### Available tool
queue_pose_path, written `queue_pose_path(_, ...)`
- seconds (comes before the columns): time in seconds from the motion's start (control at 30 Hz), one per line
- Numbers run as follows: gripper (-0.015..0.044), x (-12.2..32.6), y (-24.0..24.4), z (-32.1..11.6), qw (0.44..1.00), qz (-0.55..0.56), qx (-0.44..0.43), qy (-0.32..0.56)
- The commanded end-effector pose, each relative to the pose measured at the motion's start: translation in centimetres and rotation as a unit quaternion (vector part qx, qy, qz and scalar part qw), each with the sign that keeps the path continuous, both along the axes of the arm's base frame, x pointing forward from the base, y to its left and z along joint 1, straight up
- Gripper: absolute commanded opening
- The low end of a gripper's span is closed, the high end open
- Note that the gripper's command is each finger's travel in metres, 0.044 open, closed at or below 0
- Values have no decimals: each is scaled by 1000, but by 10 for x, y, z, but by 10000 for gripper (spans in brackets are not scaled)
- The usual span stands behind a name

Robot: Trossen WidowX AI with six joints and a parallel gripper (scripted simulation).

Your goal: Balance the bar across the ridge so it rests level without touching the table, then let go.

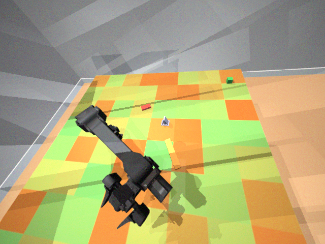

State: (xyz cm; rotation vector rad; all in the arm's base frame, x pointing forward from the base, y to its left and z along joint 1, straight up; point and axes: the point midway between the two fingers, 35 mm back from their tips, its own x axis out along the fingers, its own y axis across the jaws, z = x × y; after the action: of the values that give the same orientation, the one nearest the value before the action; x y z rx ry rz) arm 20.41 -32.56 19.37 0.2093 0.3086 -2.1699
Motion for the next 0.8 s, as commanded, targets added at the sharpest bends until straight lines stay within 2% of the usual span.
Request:
queue_pose_path(0.0, 374, 1, 0, -1, 1000, 1, 3, -1)
queue_pose_path(0.07, 321, 6, 4, -5, 1000, 8, 23, -6)
queue_pose_path(0.1, 315, 10, 6, -8, 999, 13, 38, -10)
queue_pose_path(0.43, 315, 51, 40, -39, 977, 80, 190, -46)
queue_pose_path(0.77, 315, 94, 89, -61, 925, 165, 335, -73)
